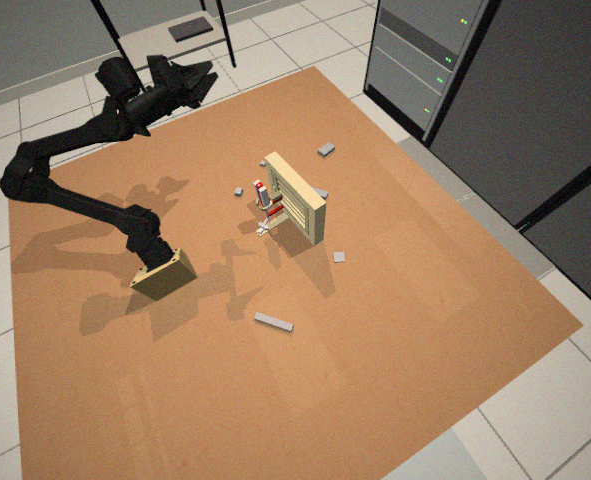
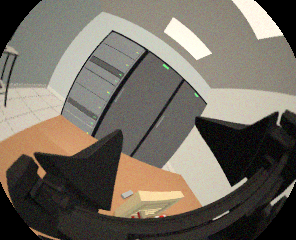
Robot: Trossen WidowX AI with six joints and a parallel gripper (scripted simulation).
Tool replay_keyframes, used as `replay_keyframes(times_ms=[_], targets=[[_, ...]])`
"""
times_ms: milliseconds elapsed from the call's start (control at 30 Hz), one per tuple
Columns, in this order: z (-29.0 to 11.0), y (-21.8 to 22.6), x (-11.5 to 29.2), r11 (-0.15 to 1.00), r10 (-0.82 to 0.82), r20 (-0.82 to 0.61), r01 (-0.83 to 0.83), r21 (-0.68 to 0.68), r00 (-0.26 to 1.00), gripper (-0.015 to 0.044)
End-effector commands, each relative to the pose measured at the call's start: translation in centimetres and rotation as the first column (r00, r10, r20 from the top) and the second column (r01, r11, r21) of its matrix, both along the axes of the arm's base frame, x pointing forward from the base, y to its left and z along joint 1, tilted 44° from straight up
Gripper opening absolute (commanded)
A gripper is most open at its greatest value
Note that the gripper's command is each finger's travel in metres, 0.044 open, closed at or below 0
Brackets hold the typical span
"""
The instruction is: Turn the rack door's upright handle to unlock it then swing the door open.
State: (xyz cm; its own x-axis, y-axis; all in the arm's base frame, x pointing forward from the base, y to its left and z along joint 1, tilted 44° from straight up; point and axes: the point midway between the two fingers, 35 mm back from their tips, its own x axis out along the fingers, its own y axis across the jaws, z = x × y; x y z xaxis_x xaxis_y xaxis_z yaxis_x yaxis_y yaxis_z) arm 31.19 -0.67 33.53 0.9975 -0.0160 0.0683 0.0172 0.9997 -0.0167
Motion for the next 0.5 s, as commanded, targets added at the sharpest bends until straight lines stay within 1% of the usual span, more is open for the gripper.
replay_keyframes(times_ms=[0,100,467], targets=[[-0.1,0.0,0.1,1.000,0.000,-0.005,0.000,-0.002,1.000,0.0374],[-1.1,-0.2,0.9,1.000,0.006,-0.070,-0.007,-0.022,0.998,0.0298],[-6.1,-0.9,4.0,0.993,0.044,-0.372,-0.081,-0.084,0.927,0.0298]])
